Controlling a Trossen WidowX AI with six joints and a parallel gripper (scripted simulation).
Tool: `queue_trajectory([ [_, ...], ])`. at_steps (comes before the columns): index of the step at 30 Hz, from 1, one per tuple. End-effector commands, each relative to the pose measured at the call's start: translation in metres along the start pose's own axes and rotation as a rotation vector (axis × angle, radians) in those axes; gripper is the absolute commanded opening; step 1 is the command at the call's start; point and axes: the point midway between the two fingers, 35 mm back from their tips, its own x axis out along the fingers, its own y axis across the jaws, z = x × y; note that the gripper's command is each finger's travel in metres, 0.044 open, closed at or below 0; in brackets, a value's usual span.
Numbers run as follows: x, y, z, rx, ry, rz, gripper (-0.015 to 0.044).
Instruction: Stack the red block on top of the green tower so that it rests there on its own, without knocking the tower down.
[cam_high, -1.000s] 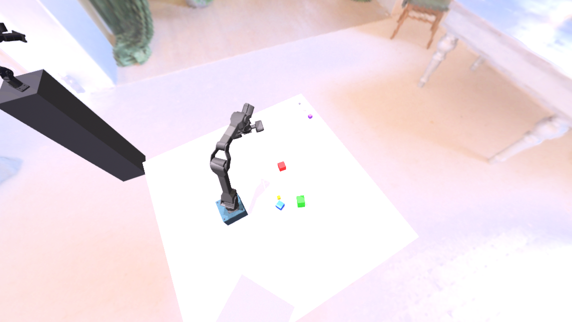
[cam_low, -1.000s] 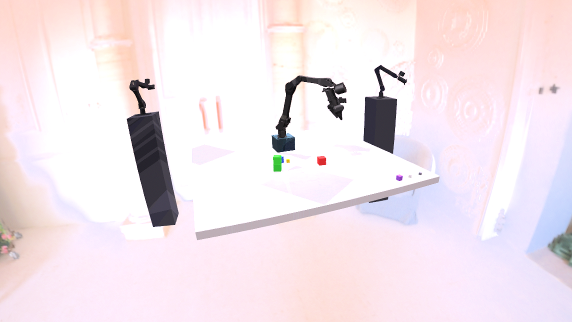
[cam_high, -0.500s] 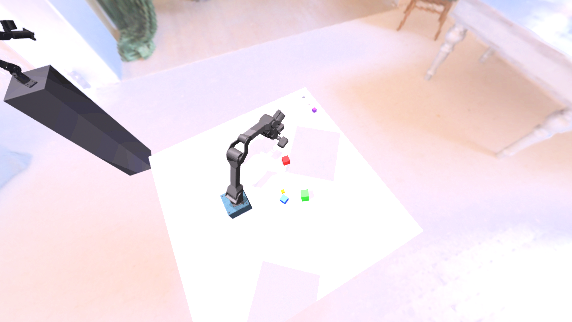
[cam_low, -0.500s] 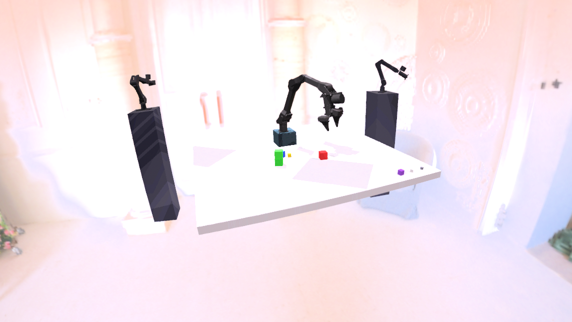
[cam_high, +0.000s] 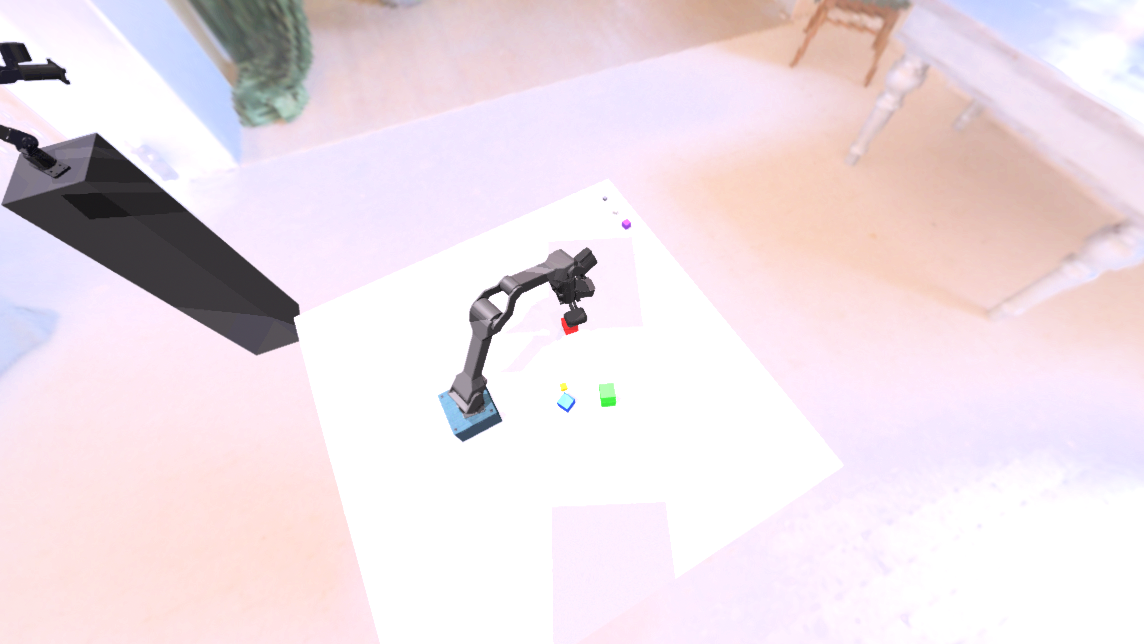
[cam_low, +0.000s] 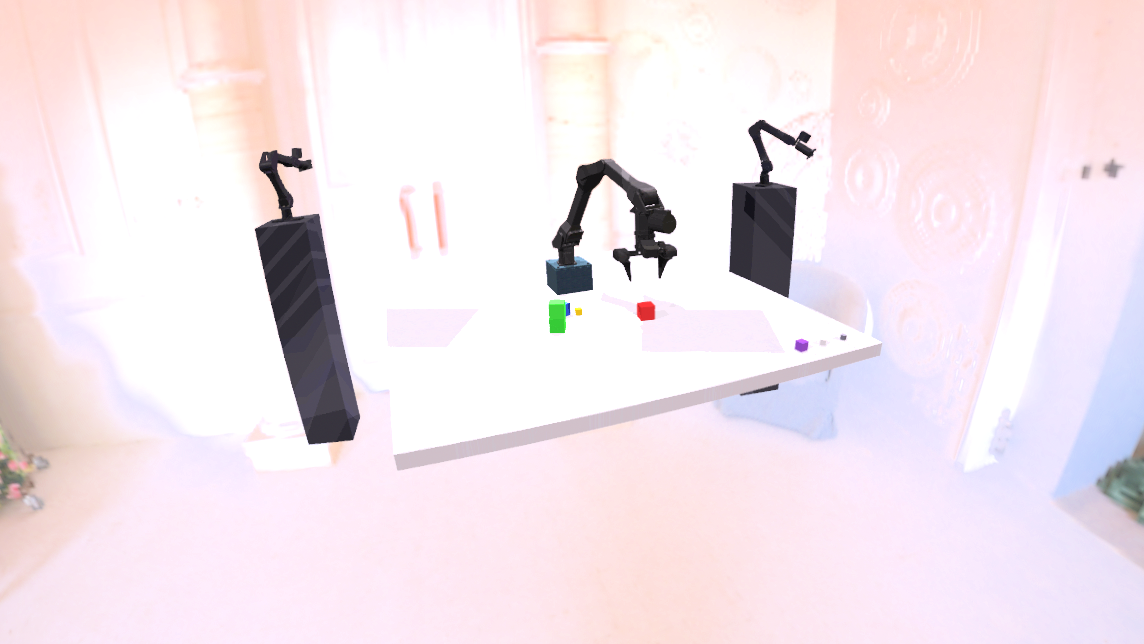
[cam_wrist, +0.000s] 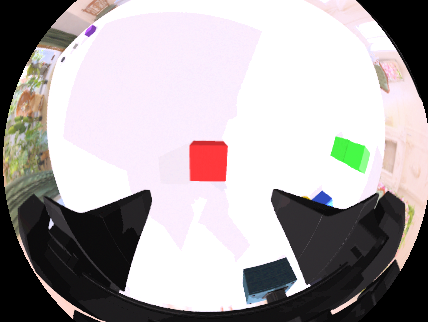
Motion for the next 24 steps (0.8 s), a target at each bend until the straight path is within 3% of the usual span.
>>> queue_trajectory([
  [1, 0.005, 0.0, 0.001, 0.012, 0.0, -0.008, 0.044],
  [9, 0.06, 0.0, 0.001, 0.012, 0.0, -0.008, 0.044],
  [24, 0.073, 0.002, 0.001, 0.012, 0.0, -0.008, 0.044],
])
